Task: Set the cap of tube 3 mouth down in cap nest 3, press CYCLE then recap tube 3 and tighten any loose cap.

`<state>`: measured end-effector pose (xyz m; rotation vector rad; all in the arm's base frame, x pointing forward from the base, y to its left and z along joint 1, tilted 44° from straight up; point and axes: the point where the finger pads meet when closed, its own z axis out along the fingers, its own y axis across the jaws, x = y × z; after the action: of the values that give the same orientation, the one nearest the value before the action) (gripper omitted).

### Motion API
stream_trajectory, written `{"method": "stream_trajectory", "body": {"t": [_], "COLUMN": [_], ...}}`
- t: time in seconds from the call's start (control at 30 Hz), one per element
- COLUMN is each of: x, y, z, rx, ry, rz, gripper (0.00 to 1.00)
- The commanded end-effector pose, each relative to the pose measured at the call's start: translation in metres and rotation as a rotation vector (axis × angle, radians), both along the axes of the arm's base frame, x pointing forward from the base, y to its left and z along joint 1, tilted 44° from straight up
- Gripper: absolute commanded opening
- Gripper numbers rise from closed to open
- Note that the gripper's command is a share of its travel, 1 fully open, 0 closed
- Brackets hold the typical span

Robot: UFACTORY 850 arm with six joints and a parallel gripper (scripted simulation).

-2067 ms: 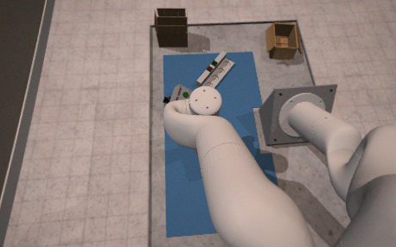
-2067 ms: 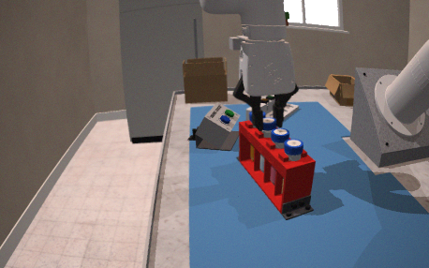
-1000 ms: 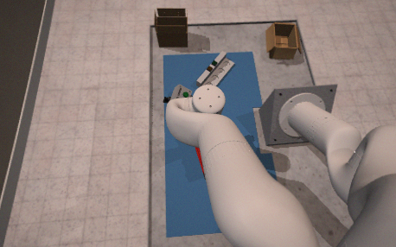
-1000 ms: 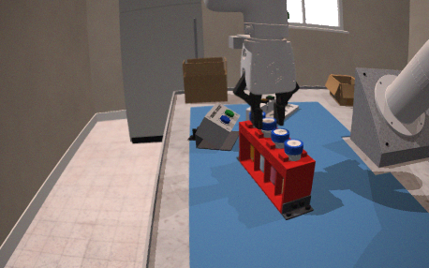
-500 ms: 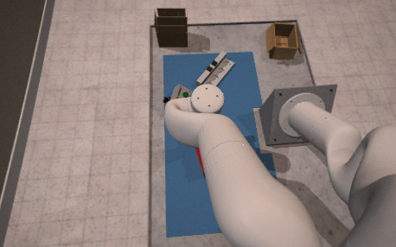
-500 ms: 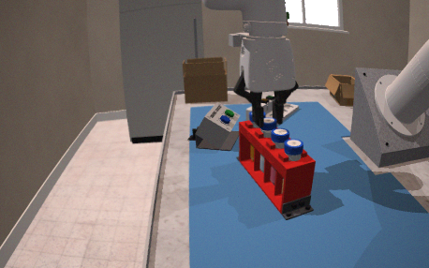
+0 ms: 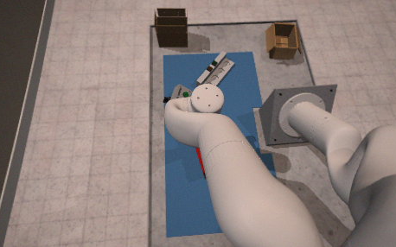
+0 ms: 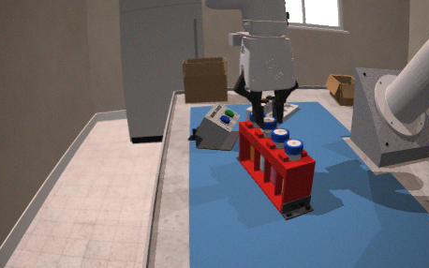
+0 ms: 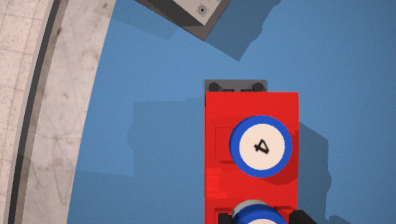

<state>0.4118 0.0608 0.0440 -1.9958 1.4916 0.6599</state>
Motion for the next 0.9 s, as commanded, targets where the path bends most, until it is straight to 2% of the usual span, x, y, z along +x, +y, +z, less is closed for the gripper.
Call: {"method": "stream_trajectory", "body": {"t": [0.0, 0.43, 0.53, 0.57, 0.6, 0.7, 0.77, 0.8, 0.87], "x": [0.002, 0.003, -0.005, -0.005, -0.007, -0.007, -0.012, -0.012, -0.017], "y": [-0.008, -0.024, -0.042, -0.042, -0.047, -0.047, -0.059, -0.059, -0.071], "z": [0.008, 0.025, 0.009, 0.009, 0.004, 0.004, -0.007, -0.007, -0.018], "rx": [-0.001, -0.001, 0.013, 0.013, 0.018, 0.018, 0.027, 0.027, 0.034], "ry": [-0.002, -0.002, -0.174, -0.174, -0.229, -0.231, -0.345, -0.345, -0.435], "rz": [-0.001, -0.001, 0.181, 0.181, 0.239, 0.241, 0.362, 0.362, 0.456], "gripper": [0.0, 0.0, 0.0, 0.0, 0.0, 0.0, 0.0, 0.0, 0.0]}}
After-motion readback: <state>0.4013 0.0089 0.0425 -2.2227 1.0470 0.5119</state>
